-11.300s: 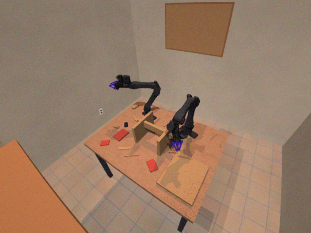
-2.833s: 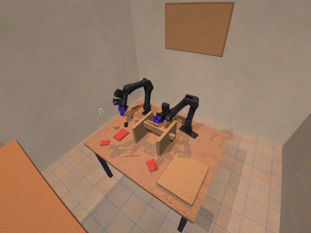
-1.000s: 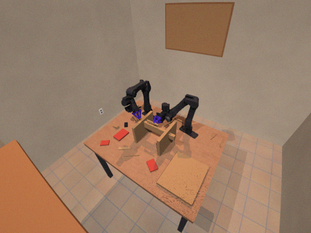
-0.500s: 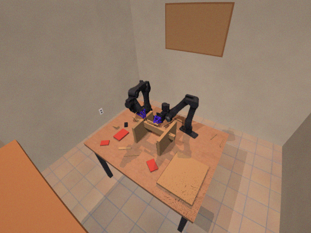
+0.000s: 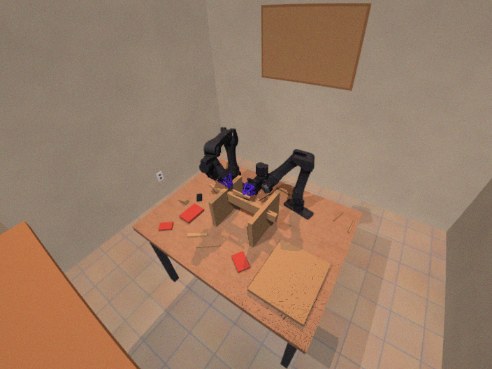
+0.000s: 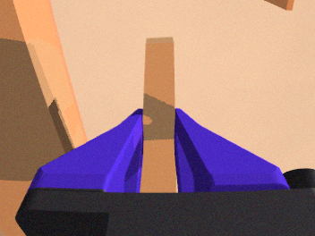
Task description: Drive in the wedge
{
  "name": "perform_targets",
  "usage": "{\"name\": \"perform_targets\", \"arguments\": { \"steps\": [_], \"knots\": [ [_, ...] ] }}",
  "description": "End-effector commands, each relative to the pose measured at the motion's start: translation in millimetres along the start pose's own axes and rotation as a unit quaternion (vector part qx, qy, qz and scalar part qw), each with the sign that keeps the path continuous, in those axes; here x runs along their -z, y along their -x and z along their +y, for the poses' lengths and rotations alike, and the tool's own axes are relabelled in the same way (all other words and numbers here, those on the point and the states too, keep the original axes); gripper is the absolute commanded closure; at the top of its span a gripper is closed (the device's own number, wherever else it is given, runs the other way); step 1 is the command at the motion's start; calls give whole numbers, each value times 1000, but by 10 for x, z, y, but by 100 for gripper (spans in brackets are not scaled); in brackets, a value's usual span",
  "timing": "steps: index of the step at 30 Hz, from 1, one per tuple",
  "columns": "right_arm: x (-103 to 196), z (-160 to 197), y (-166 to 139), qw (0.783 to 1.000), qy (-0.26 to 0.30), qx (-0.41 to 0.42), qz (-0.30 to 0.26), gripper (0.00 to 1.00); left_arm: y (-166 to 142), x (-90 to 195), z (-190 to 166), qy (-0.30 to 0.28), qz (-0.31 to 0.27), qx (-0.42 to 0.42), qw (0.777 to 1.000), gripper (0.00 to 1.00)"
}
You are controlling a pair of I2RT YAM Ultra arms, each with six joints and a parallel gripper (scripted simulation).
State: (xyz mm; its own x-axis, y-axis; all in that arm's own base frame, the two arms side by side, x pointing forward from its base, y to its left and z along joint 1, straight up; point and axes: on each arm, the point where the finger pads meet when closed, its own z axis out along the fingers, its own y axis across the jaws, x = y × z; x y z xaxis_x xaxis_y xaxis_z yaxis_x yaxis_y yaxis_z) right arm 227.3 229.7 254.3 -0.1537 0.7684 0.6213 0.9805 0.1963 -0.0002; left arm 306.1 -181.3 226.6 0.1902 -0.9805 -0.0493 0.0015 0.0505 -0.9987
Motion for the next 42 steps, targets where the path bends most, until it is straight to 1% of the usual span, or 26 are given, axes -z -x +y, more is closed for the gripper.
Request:
{"name": "perform_targets", "arguments": {
  "steps": [1, 2, 4, 5, 11, 16, 18, 27, 29, 33, 34, 35, 40, 42],
  "knots": [
    [86, -7, -132, 999, 24, 21, 11, 80, 20, -26, -201, -8, -5, 21, 1000, 98],
    [-6, -53, -48, 1000, 9, 9, 5, 80, 20, -26, -201, -8, -5, 21, 1000, 98],
    [21, -7, -87, 1000, 17, 14, 7, 80, 20, -26, -201, -8, -5, 21, 1000, 98],
    [-12, -41, -51, 1000, 13, 10, 5, 80, 20, -26, -201, -8, -5, 21, 1000, 98],
    [-59, -33, -59, 1000, 15, 11, 5, 80, 20, -26, -201, -8, -5, 21, 1000, 98],
    [-51, -21, -96, 1000, 19, 14, 9, 80, 20, -26, -201, -8, -5, 21, 1000, 98],
    [-135, -55, -36, 1000, 8, 7, 4, 80, 20, -26, -201, -8, -5, 21, 1000, 98],
    [-152, -9, -96, 1000, 19, 13, 9, 80, 20, -26, -201, -8, -5, 21, 1000, 98],
    [-204, -41, -55, 1000, 13, 8, 6, 80, 20, -26, -201, -8, -5, 21, 1000, 98],
    [-218, -27, -62, 1000, 14, 9, 6, 80, 20, -26, -201, -8, -5, 21, 1000, 98],
    [-199, 0, -103, 1000, 19, 13, 10, 80, 20, -26, -201, -8, -5, 21, 1000, 98],
    [-258, -53, -47, 1000, 10, 7, 6, 80, 20, -26, -201, -8, -5, 21, 1000, 98],
    [-253, -8, -91, 1000, 18, 12, 9, 80, 20, -26, -201, -8, -5, 21, 1000, 98],
    [-307, -43, -52, 1000, 12, 7, 7, 80, 20, -26, -201, -8, -5, 21, 1000, 98]
  ]
}}
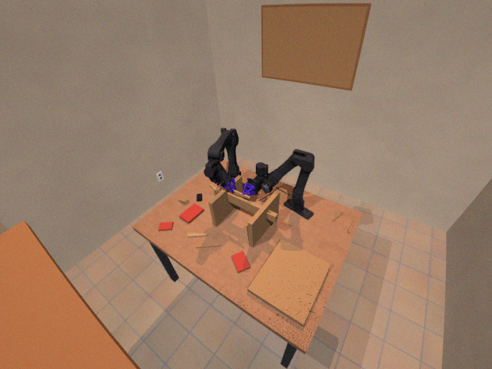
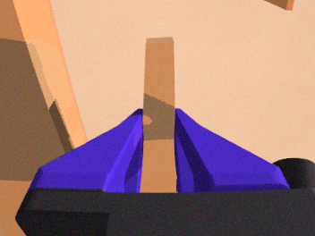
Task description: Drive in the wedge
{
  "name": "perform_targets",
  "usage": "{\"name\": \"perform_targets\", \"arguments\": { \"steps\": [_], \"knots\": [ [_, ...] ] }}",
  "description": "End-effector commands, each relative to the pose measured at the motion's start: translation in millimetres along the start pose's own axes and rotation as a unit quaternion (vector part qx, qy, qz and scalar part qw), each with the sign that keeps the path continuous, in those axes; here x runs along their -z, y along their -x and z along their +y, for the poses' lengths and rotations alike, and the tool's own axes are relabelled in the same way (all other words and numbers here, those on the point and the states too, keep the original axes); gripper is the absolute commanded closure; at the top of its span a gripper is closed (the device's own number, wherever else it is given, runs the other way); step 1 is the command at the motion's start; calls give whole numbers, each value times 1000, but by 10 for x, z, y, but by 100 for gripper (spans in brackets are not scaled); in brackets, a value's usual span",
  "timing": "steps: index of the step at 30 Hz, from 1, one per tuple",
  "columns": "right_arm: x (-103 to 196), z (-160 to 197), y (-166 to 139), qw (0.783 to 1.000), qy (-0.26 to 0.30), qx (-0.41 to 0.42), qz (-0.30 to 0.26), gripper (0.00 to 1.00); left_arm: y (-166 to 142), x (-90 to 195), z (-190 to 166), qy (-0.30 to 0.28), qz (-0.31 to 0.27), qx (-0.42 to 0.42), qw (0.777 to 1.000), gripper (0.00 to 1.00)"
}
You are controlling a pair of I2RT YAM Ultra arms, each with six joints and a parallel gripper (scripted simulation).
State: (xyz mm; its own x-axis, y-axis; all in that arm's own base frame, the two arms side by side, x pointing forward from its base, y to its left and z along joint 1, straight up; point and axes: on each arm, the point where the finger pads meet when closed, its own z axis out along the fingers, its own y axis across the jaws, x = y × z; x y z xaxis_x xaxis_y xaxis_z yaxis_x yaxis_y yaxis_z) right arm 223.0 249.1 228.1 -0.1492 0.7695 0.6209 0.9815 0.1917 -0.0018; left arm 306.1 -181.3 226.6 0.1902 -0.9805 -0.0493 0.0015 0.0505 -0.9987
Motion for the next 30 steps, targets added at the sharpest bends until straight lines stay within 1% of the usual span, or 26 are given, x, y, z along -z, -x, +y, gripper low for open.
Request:
{"name": "perform_targets", "arguments": {
  "steps": [1, 8, 10, 13, 14, 16, 18, 23, 26, 27, 30],
  "knots": [
    [3, -33, -51, 1000, 10, 8, 5, 80, 20, -26, -201, -8, -5, 21, 1000, 98],
    [-29, -27, -62, 1000, 13, 10, 6, 80, 20, -26, -201, -8, -5, 21, 1000, 98],
    [10, 4, -143, 999, 21, 19, 14, 80, 20, -26, -201, -8, -5, 21, 1000, 98],
    [1, 7, -110, 1000, 21, 14, 13, 80, 20, -26, -201, -8, -5, 21, 1000, 98],
    [-22, 4, -52, 1000, 18, 6, 9, 99, 20, -26, -201, -8, -5, 21, 1000, 98],
    [-24, -9, -46, 1000, 14, 3, 10, 99, 22, -27, -200, -8, -5, 21, 1000, 98],
    [12, 34, -75, 1000, 24, 8, 11, 99, 3, -19, -207, -9, -1, 22, 1000, 98],
    [-24, 20, -12, 1000, 19, 0, 6, 99, -4, -14, -210, -9, 0, 23, 1000, 98],
    [-40, 24, -30, 1000, 15, 2, 5, 99, -4, -14, -210, -9, 0, 23, 1000, 98],
    [-39, 15, 14, 1000, 17, -3, 3, 99, -6, -12, -211, -9, 1, 23, 1000, 98],
    [42, 23, -75, 1000, 23, 5, 7, 99, -9, -9, -218, -10, 2, 24, 1000, 98]
  ]
}}
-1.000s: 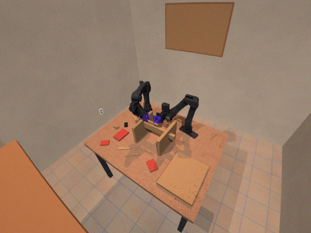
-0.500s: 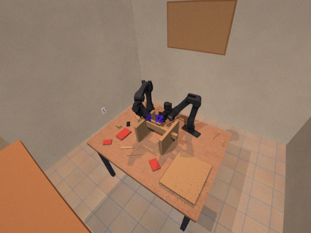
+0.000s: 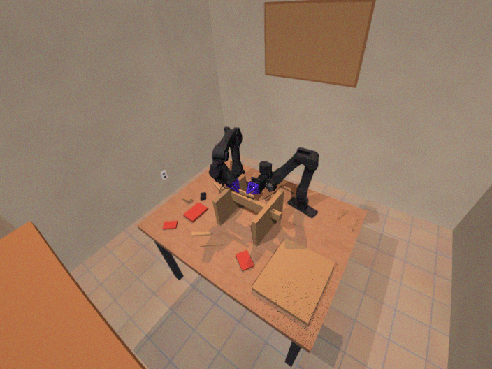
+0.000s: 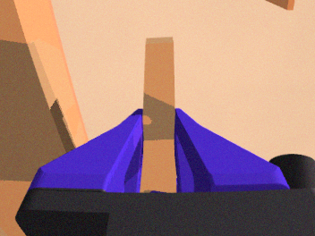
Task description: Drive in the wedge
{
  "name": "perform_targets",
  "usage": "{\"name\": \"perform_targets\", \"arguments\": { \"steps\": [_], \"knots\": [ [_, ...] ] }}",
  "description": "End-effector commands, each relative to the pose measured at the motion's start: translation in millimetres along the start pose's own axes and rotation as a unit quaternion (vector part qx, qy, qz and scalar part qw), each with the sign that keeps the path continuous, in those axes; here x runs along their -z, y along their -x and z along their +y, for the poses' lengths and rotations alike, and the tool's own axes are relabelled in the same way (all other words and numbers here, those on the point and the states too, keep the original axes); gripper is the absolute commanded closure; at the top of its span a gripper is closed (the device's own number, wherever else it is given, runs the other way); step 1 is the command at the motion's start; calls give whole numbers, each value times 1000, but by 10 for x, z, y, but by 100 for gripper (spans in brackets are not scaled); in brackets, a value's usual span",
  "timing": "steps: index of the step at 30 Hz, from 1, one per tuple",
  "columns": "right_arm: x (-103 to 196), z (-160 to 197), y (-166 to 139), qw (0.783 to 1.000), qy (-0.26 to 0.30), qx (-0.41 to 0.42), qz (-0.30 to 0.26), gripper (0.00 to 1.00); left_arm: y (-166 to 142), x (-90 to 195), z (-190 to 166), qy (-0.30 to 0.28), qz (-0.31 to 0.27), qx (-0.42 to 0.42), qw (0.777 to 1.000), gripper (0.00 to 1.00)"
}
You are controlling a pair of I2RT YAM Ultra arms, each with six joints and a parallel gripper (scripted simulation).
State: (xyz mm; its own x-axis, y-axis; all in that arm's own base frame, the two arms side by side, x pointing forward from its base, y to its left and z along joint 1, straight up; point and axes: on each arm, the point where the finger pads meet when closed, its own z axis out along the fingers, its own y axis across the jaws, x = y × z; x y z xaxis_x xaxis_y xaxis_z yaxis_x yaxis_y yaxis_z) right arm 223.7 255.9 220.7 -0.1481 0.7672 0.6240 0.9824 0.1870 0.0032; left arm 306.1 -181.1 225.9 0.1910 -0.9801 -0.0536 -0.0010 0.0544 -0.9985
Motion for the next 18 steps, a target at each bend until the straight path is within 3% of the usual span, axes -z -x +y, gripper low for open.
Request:
{"name": "perform_targets", "arguments": {
  "steps": [1, 9, 10, 15, 18],
  "knots": [
    [135, 8, -66, 1000, 19, 5, 4, 99, -11, -7, -225, -11, 2, 27, 1000, 98],
    [74, 49, -24, 1000, 11, -4, -1, 99, -20, 1, -238, -12, 4, 29, 999, 98],
    [66, 54, -18, 1000, 10, -5, -2, 99, -21, 2, -239, -12, 4, 30, 999, 57],
    [155, 17, -91, 1000, 20, 7, 9, 99, -68, -5, 23, 3, 5, -10, 1000, 57],
    [164, 19, -99, 1000, 21, 10, 10, 99, 4, 18, -57, -2, 2, 4, 1000, 57]
  ]
}}
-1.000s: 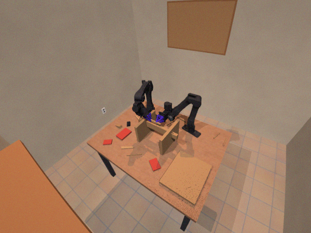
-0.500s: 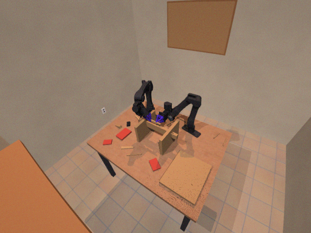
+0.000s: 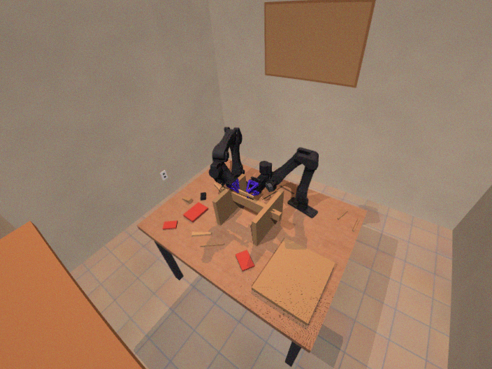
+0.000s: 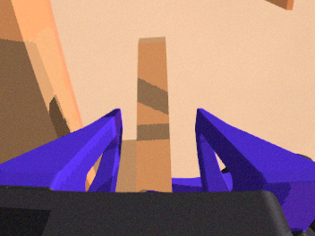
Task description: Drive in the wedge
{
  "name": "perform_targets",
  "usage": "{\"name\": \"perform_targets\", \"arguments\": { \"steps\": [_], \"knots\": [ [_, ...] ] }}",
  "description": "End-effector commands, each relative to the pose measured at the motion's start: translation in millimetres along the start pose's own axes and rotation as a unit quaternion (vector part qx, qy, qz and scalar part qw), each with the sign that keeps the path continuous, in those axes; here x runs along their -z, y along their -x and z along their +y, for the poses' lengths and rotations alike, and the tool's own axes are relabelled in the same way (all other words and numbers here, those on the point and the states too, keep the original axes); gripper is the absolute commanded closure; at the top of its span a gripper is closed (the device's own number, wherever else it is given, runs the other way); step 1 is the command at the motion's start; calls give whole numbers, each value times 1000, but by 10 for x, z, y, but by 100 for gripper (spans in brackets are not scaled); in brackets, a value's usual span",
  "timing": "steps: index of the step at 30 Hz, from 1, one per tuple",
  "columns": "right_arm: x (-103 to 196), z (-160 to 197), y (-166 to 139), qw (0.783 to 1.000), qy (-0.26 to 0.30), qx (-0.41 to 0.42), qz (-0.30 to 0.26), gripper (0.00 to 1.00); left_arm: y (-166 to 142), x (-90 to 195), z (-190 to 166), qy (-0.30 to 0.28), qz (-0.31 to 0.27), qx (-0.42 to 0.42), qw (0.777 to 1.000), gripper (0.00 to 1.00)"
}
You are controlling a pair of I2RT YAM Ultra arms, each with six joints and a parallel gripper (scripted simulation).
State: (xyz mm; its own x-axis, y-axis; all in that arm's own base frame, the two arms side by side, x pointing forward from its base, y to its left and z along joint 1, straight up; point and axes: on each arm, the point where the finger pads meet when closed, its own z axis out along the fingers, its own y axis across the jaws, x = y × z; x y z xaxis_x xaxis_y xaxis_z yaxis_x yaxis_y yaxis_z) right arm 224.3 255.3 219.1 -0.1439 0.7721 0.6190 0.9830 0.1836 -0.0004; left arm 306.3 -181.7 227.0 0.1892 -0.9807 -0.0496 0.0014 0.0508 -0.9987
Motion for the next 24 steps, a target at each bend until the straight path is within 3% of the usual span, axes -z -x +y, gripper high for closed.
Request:
{"name": "perform_targets", "arguments": {
  "steps": [1, 11, 14, 16, 24],
  "knots": [
    [175, 14, -116, 1000, 22, 13, 14, 99, 14, 21, -34, -1, 1, 0, 1000, 57],
    [189, 20, -128, 999, 24, 17, 15, 99, 55, 80, 24, 2, 5, 0, 1000, 57],
    [189, 20, -128, 999, 24, 17, 15, 99, -41, 77, -152, -5, 2, 32, 999, 57],
    [189, 20, -128, 999, 24, 17, 15, 99, 59, 145, 39, 3, 3, 11, 1000, 57],
    [111, 11, -82, 1000, 14, 10, 10, 99, 15, 224, 60, 6, 2, 23, 1000, 57]
  ]
}}
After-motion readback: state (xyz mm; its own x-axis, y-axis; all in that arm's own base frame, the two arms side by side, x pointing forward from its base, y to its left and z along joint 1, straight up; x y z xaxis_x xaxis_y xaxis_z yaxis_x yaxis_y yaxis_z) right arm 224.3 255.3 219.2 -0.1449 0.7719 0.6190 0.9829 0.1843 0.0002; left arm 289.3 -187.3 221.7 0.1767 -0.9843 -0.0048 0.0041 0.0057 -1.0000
